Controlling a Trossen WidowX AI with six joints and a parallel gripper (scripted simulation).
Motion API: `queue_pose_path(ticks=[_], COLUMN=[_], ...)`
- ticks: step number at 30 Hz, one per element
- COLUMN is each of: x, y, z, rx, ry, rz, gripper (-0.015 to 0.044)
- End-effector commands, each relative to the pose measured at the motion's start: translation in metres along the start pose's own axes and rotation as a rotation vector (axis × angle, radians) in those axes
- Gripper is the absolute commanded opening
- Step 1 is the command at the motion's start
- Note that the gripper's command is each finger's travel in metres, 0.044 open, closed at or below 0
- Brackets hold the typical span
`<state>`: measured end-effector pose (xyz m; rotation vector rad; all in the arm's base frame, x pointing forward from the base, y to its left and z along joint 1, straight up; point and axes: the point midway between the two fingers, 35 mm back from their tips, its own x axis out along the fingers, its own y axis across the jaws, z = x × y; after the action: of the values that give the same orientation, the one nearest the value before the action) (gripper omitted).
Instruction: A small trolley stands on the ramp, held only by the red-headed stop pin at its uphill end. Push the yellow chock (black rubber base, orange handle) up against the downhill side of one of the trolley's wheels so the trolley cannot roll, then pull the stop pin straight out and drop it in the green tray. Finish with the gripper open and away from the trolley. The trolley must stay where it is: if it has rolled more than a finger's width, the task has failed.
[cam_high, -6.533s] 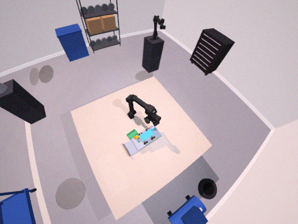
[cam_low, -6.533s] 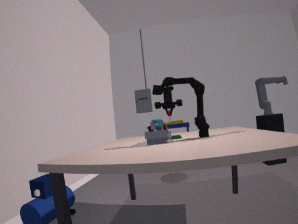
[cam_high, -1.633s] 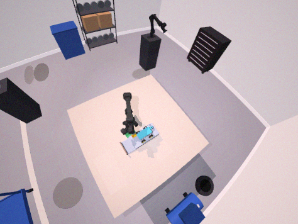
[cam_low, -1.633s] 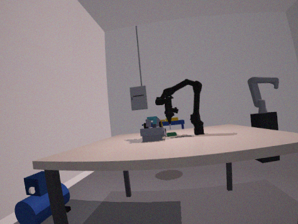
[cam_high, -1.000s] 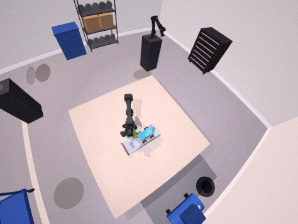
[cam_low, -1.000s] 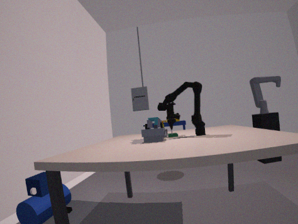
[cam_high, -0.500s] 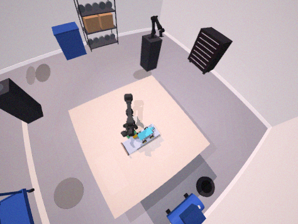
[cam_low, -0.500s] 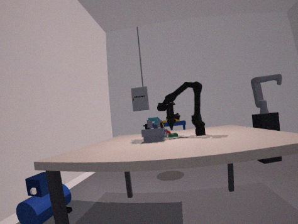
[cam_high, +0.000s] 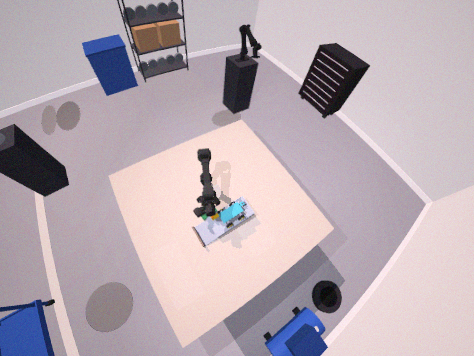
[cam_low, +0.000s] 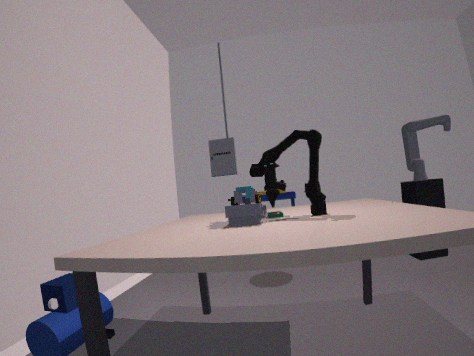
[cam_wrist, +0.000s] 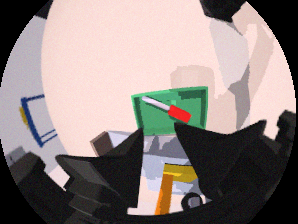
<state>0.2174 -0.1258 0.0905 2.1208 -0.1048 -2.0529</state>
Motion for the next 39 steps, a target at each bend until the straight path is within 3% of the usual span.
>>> queue_pose_path(ticks=[1,39], x=[0.002,0.007], y=[-0.003,-0.019], z=[0.001,-0.001], rx=[0.003,0.003], ry=[-0.006,-0.005], rz=[0.002,0.001], gripper=[0.0190,0.0190])
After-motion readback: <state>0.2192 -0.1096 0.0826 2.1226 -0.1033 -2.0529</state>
